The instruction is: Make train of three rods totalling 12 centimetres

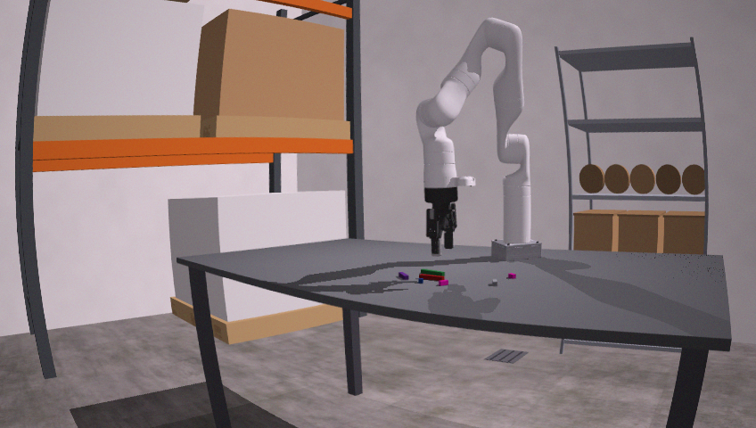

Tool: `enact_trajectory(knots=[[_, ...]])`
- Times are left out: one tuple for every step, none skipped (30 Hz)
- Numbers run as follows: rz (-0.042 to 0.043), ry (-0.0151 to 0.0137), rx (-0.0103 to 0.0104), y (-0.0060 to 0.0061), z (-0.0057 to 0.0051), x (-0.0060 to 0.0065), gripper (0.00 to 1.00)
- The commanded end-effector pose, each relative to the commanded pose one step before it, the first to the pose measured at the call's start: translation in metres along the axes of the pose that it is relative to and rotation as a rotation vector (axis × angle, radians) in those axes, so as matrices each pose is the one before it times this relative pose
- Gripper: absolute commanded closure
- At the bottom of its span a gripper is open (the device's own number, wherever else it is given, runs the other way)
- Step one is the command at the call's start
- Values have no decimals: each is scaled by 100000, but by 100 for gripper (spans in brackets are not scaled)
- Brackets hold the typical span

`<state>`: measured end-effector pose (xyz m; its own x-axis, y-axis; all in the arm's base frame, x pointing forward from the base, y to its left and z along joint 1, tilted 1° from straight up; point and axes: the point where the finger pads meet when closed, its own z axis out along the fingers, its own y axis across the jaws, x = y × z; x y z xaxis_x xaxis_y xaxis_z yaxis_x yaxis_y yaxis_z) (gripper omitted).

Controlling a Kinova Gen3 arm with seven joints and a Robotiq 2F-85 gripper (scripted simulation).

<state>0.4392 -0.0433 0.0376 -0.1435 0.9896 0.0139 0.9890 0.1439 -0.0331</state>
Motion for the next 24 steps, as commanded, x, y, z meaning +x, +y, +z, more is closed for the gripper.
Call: enact_trajectory(knots=[[7151, 360, 374, -39, 127, 608, 0], [4019, 0, -240, 62, -55, -2, 0], [3909, 7, -257, 70, -58, 2, 0], [3798, 15, -266, 73, -59, 5, 0], [3684, 24, -268, 74, -59, 8, 0], [3566, 33, -269, 73, -59, 12, 0], [3444, 42, -270, 74, -59, 15, 0], [3318, 50, -270, 74, -59, 18, 0], [3189, 58, -269, 74, -58, 21, 0], [3058, 65, -266, 73, -58, 23, 0], [2925, 71, -261, 71, -57, 25, 0], [2790, 76, -254, 69, -55, 27, 0], [2654, 81, -247, 67, -54, 29, 0], [2516, 84, -238, 64, -52, 30, 0], [2377, 86, -228, 62, -50, 31, 0], [0, 0, 0, 0, 0, 0, 0], [0, 0, 0, 0, 0, 0, 0], [2236, 89, -222, 61, -49, 32, 0], [2101, 87, -204, 54, -45, 30, 0], [1959, 88, -198, 54, -44, 32, 0], [1822, 87, -185, 50, -41, 31, 0], [1687, 83, -170, 45, -38, 29, 0], [1553, 79, -156, 41, -35, 28, 0], [1420, 76, -144, 37, -33, 26, 0]])
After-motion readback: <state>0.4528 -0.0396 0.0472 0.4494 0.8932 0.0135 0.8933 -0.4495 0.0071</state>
